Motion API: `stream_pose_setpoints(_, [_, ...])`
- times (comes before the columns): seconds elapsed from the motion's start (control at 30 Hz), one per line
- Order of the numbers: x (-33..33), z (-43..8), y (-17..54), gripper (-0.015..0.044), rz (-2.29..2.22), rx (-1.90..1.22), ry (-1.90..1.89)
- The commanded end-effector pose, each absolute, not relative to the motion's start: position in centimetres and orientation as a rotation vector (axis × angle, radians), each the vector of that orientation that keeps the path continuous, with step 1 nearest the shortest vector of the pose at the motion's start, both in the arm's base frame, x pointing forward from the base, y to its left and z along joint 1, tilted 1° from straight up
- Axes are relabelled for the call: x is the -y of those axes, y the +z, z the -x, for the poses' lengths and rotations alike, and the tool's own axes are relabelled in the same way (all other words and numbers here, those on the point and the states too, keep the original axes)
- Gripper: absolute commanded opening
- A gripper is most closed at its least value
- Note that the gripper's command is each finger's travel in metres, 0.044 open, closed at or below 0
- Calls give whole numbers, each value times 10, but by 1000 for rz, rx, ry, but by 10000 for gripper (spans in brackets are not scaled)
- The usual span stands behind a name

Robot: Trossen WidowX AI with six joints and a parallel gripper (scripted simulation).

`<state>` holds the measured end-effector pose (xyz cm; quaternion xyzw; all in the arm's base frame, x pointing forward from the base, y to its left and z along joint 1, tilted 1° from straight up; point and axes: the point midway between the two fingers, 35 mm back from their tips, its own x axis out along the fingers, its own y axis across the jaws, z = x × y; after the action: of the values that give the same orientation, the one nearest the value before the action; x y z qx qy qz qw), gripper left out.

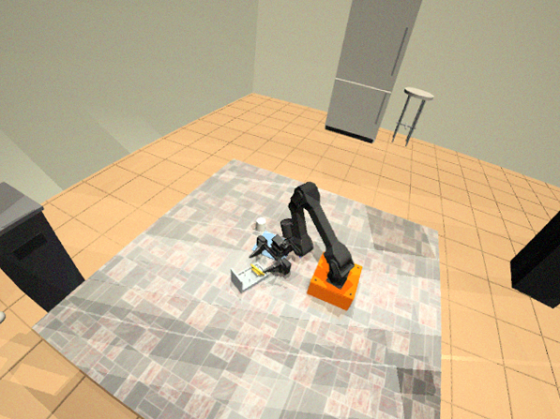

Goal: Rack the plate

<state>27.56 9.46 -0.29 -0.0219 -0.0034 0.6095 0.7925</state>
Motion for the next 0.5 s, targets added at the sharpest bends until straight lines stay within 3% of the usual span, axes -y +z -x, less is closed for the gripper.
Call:
stream_pose_setpoints(0.0, [-94, -277, 29, 400, 50, 17, 1310])
stream_pose_setpoints(0.23, [-94, -278, 94, 400, 48, 34, 1308])
stream_pose_setpoints(0.47, [-91, -301, 96, 400, -7, -27, 1233])
